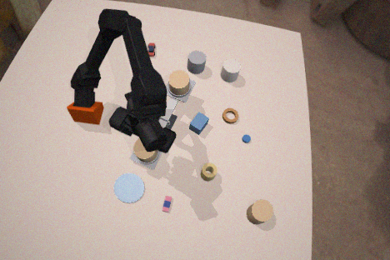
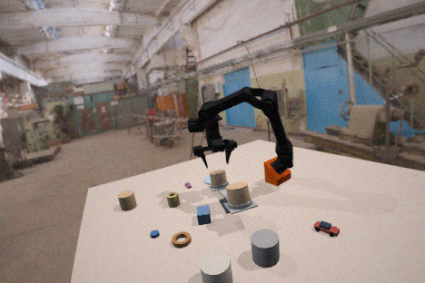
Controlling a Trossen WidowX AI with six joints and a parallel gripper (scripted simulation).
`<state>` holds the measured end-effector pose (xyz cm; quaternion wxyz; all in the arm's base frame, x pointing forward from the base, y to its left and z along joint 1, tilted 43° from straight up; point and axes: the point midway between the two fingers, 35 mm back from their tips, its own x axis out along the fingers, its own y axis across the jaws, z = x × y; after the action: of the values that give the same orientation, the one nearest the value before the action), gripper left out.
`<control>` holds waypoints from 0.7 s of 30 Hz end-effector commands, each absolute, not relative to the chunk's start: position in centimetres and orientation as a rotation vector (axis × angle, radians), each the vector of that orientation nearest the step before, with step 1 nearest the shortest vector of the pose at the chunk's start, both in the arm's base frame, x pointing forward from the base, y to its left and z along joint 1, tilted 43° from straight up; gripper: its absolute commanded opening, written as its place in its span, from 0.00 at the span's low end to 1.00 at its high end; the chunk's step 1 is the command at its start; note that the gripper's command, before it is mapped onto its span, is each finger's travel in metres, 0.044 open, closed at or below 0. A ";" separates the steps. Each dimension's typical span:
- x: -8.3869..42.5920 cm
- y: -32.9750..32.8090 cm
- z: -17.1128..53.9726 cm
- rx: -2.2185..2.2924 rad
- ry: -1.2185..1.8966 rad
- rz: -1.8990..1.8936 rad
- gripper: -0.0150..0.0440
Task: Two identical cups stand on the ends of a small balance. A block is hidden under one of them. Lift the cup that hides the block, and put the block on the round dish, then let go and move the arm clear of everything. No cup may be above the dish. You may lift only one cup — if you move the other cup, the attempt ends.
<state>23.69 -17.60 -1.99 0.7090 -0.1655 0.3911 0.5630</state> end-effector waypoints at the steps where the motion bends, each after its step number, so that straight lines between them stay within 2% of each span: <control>1: 23.9 -17.9 -2.2 -0.393 0.860 1.265 1.00; 21: 24.2 -15.8 -4.6 -0.393 0.859 1.264 1.00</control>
<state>24.23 -16.33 -4.14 0.7031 -0.1826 0.3858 0.5687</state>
